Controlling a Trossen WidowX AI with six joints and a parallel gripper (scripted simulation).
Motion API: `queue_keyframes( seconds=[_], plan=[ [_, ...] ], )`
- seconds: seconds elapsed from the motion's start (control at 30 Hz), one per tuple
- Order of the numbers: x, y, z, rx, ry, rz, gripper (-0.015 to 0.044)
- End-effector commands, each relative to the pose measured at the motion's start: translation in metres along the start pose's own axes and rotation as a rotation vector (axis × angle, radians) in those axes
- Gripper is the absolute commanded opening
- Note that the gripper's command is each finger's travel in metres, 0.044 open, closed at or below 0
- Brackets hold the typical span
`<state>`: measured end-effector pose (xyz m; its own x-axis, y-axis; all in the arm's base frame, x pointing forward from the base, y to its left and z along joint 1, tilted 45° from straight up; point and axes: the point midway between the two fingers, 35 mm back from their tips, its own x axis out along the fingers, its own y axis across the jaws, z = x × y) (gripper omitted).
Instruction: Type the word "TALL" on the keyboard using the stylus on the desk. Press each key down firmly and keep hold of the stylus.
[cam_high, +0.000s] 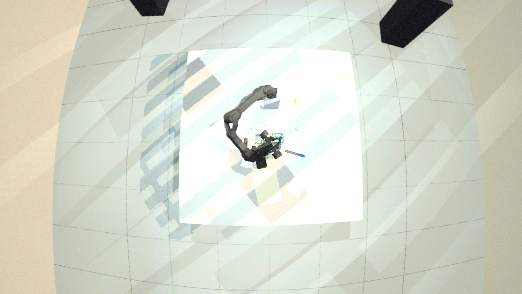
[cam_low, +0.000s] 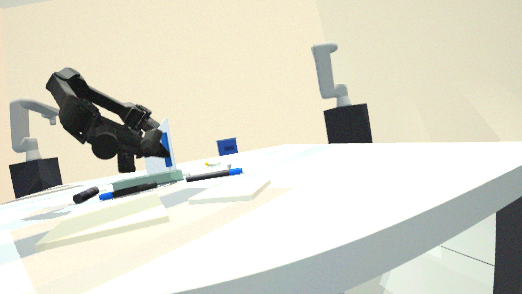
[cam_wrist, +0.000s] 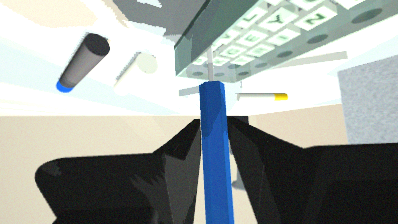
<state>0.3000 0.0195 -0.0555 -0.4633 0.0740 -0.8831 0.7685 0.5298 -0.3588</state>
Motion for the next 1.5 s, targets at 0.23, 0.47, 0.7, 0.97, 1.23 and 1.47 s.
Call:
queue_keyframes(
  seconds=[0.23,0.47,0.7,0.97,1.23,1.47],
  plan=[
    [0.0,0.001,0.0,-0.004,-0.005,0.0,0.0081],
    [-0.015,0.001,-0.025,-0.005,-0.004,0.001,0.0081],
    [-0.017,0.002,-0.03,-0.012,-0.008,0.0,0.0084],
    [-0.02,0.0,-0.029,-0.011,-0.008,0.0,0.0],
    [-0.047,-0.017,-0.019,-0.004,-0.005,0.001,0.0],
    [-0.042,-0.018,-0.01,-0.004,-0.005,0.0,0.0]
  ],
)
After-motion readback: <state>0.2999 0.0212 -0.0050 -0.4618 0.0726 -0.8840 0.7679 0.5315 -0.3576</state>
